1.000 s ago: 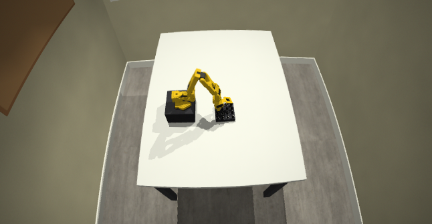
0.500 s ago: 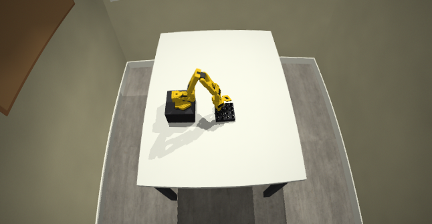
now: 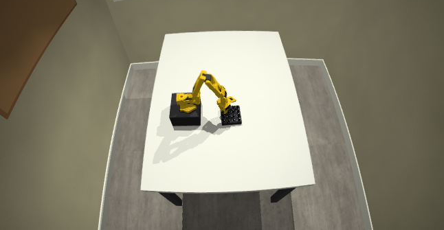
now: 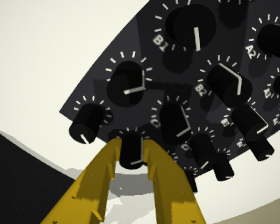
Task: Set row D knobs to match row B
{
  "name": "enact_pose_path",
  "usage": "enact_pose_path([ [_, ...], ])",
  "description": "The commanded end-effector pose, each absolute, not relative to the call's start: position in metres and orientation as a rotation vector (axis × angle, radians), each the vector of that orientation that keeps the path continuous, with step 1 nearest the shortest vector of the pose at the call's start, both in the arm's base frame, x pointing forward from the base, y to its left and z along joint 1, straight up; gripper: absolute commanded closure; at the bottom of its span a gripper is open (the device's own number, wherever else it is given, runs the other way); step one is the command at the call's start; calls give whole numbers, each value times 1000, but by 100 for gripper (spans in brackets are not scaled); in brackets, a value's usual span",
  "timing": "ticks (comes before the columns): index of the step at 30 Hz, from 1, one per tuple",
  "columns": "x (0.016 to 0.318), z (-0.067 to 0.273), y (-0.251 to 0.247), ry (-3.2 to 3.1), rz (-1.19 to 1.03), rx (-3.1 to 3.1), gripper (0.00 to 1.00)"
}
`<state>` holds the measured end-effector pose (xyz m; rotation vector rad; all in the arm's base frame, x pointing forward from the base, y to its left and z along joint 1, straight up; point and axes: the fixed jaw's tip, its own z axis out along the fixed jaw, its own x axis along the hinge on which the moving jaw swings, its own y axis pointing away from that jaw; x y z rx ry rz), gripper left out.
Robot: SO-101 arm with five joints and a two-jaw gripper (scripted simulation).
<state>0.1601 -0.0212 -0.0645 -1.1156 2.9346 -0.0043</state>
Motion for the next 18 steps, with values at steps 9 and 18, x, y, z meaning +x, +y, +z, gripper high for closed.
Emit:
enact_pose_path([
  [9, 160, -63, -23, 2810, -1, -1403, 99],
  [18, 160, -63, -23, 2719, -1, -1572, 99],
])
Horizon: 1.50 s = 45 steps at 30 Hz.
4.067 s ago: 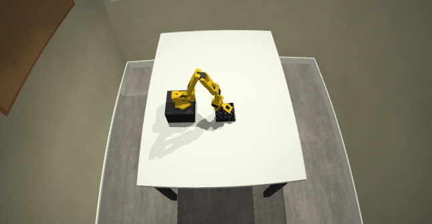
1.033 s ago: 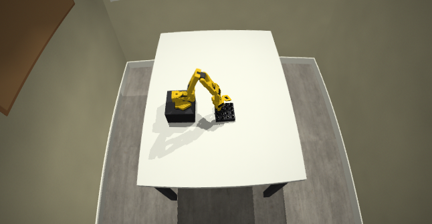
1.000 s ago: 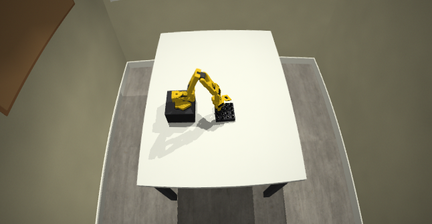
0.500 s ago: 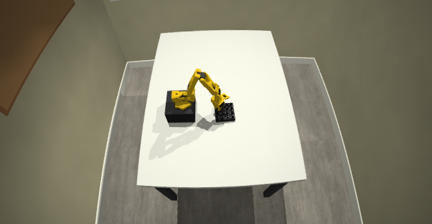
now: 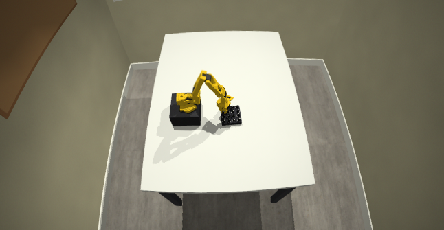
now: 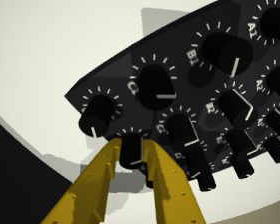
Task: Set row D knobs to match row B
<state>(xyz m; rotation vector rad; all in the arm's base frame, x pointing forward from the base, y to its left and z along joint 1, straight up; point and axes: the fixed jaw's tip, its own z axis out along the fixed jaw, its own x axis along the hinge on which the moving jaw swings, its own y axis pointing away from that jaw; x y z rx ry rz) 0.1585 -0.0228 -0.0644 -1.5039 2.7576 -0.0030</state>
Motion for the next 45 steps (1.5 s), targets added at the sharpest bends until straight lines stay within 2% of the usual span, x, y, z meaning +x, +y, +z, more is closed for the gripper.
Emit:
enact_pose_path([
  [1, 160, -63, -23, 2705, -1, -1595, 99],
  [45, 159, -63, -27, 1997, -2, -2425, 99],
])
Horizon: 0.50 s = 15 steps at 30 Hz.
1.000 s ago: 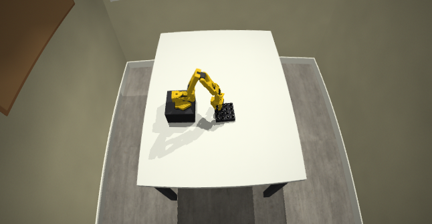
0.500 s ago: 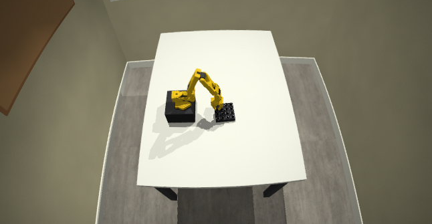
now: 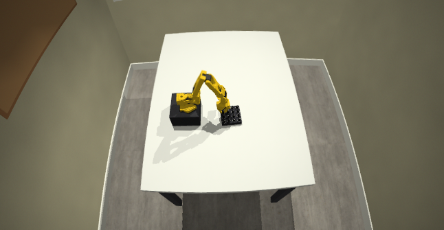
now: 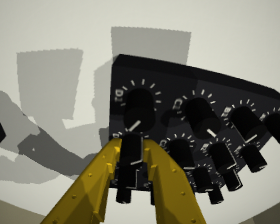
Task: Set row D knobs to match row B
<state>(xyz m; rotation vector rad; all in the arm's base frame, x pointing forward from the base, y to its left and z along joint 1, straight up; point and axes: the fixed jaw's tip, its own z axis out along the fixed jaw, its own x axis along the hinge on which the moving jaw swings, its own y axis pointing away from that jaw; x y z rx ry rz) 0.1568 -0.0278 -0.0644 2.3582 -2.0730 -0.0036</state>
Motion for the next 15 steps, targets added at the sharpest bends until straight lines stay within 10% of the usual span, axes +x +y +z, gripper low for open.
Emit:
enact_pose_path([
  [1, 159, -63, -27, -1976, 2, 2443, 99],
  [15, 159, -63, -28, -1710, 2, 2636, 99],
])
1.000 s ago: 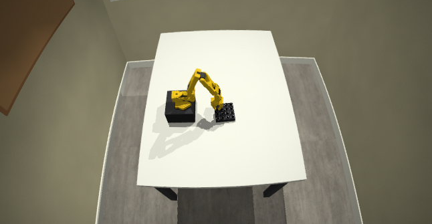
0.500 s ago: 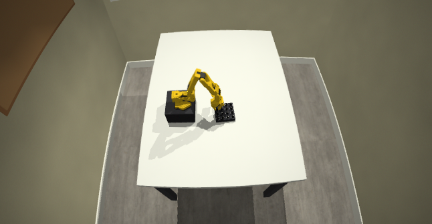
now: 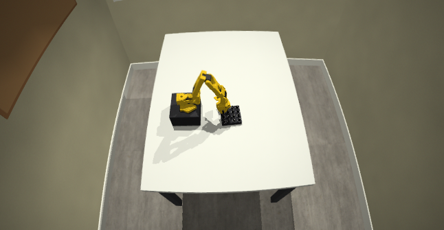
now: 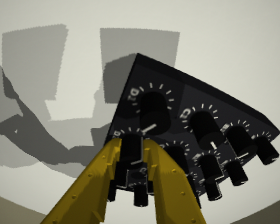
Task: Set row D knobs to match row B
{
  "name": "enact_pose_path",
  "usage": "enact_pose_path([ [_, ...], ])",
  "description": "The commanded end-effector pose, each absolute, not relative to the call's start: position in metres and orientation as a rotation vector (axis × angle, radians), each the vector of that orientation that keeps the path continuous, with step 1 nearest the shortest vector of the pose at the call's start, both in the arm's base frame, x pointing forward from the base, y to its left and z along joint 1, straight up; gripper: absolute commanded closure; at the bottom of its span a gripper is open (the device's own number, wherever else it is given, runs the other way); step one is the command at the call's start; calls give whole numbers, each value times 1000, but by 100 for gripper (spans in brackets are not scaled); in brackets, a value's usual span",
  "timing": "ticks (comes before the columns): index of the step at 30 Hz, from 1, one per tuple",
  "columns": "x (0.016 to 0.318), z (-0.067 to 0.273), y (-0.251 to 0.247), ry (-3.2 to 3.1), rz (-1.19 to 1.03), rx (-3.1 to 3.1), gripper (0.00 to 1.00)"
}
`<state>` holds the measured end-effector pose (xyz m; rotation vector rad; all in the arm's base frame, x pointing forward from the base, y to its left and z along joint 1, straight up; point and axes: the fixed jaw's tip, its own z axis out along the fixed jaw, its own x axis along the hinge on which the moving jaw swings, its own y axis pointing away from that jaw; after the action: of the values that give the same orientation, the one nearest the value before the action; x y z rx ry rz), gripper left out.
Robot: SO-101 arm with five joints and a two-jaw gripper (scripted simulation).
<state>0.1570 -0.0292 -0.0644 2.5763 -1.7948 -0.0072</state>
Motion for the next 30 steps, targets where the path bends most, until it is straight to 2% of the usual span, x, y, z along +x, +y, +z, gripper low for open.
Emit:
enact_pose_path([
  [1, 159, -63, -28, -1687, 2, 2651, 99],
  [30, 159, -63, -29, -1593, 2, 2708, 98],
])
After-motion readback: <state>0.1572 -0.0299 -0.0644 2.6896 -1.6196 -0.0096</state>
